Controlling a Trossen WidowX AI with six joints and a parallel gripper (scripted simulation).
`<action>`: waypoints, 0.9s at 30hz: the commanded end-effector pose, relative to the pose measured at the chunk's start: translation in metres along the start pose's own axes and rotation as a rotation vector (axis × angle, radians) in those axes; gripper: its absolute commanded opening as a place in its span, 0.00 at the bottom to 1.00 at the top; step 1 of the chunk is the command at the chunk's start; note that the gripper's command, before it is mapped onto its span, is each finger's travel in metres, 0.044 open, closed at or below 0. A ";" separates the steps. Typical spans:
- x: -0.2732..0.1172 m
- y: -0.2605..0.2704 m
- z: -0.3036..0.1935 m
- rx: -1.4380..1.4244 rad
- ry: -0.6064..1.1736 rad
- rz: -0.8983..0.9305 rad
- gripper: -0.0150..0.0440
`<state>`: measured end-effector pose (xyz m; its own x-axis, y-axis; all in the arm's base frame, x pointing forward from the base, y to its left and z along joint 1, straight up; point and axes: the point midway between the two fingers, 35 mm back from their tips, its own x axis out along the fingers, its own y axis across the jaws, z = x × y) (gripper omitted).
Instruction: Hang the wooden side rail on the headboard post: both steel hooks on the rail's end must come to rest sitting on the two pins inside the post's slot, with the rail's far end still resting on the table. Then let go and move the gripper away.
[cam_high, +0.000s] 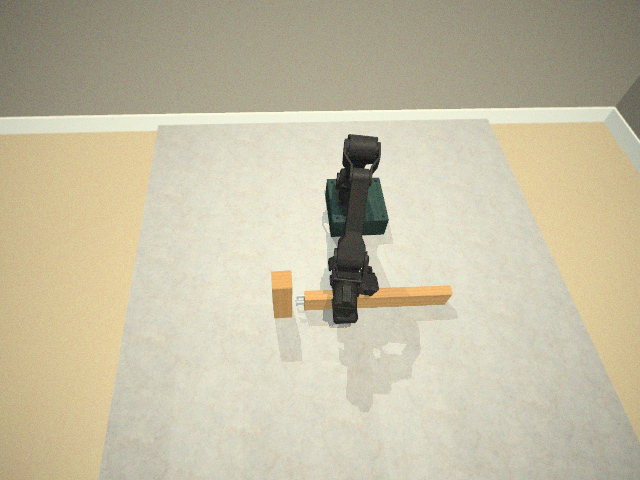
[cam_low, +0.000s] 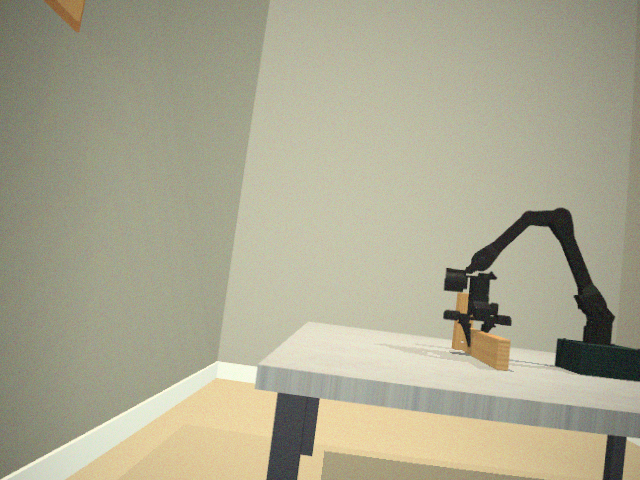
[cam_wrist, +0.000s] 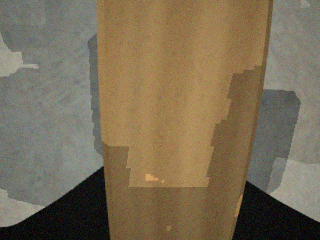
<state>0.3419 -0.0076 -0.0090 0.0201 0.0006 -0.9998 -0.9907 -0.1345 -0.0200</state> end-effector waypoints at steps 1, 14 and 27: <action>-0.008 -0.003 0.000 -0.001 0.000 -0.020 0.25; -0.010 -0.003 0.000 -0.001 0.000 -0.020 0.25; -0.012 -0.003 0.000 -0.001 0.000 -0.020 0.25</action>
<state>0.3412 -0.0077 -0.0050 0.0176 -0.0002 -0.9998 -0.9908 -0.1345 -0.0174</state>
